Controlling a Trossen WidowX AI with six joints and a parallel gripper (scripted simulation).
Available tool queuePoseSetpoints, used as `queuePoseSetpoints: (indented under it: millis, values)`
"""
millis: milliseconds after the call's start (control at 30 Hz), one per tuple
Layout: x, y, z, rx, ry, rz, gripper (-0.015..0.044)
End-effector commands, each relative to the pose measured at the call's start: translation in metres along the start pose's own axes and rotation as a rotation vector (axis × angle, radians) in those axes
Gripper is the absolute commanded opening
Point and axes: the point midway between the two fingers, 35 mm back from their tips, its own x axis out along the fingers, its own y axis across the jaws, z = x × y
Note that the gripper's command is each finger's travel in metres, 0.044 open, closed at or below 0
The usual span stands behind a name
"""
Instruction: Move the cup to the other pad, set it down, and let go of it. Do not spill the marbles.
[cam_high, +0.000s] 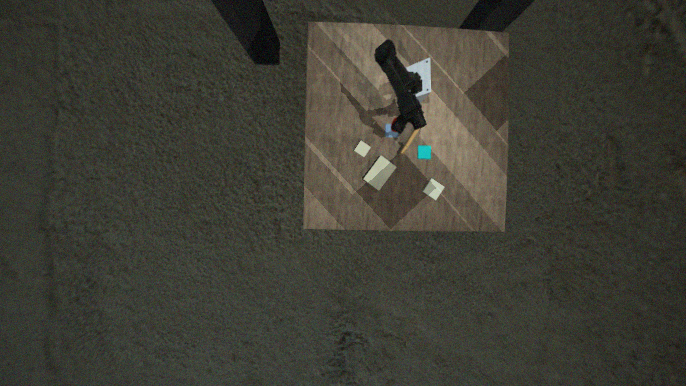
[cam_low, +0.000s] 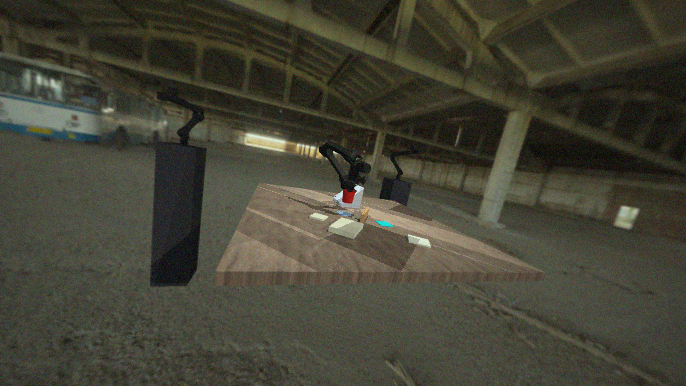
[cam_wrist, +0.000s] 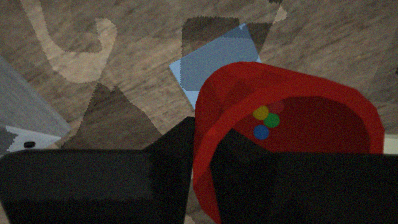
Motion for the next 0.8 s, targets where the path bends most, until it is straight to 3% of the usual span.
queuePoseSetpoints:
  millis: [0,767]
  values:
    - [0.0,0.0,0.006,0.001,0.001,0.003,0.0]
    - [-0.001,-0.002,0.046,0.003,-0.002,0.006,0.0]
